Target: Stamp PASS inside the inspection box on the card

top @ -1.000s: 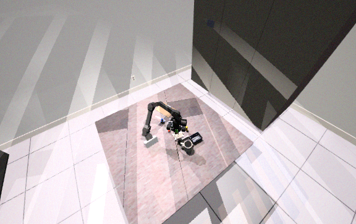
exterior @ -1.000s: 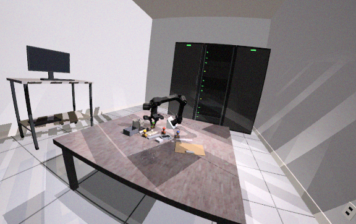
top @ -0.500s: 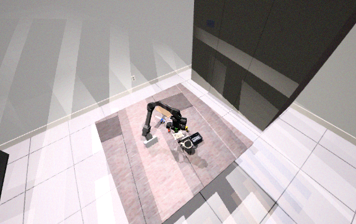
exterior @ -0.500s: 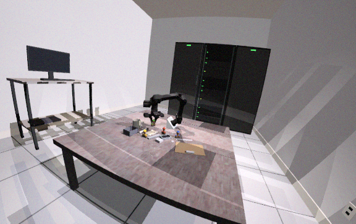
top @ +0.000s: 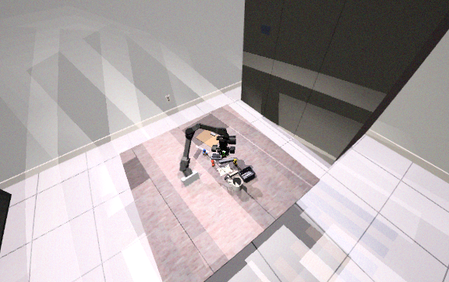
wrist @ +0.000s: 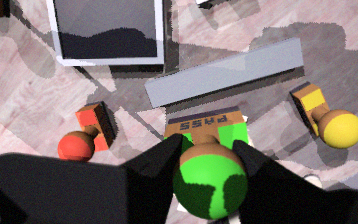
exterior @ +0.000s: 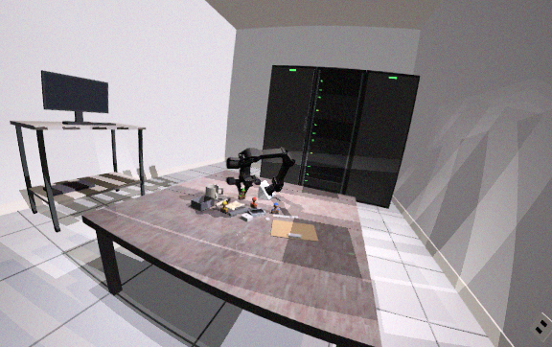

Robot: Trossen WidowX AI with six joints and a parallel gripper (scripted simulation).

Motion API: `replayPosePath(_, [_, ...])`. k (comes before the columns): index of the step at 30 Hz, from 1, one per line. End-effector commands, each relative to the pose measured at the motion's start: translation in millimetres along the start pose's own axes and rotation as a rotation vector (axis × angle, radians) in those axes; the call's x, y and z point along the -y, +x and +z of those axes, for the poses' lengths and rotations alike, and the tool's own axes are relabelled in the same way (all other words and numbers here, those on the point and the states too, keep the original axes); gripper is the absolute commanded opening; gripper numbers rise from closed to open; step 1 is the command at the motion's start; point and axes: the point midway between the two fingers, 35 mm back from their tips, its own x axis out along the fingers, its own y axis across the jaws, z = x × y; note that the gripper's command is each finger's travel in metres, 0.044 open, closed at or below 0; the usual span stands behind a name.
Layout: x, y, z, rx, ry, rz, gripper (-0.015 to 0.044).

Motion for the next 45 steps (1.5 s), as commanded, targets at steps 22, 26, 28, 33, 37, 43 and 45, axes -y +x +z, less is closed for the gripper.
replayPosePath(22, [-84.9,0.3,167.2,0.030,-0.015,0.027,0.0000])
replayPosePath(26, [-84.6,4.4,167.6,0.030,-0.015,0.027,0.0000])
replayPosePath(28, [-84.4,7.6,167.9,0.030,-0.015,0.027,0.0000])
replayPosePath(33, [-84.1,15.7,168.5,0.030,-0.015,0.026,0.0000])
replayPosePath(37, [-84.0,22.3,169.0,0.030,-0.015,0.026,0.0000])
replayPosePath(43, [-84.1,32.0,169.5,0.030,-0.015,0.026,0.0000])
replayPosePath(45, [-84.2,35.3,169.6,0.030,-0.015,0.026,0.0000])
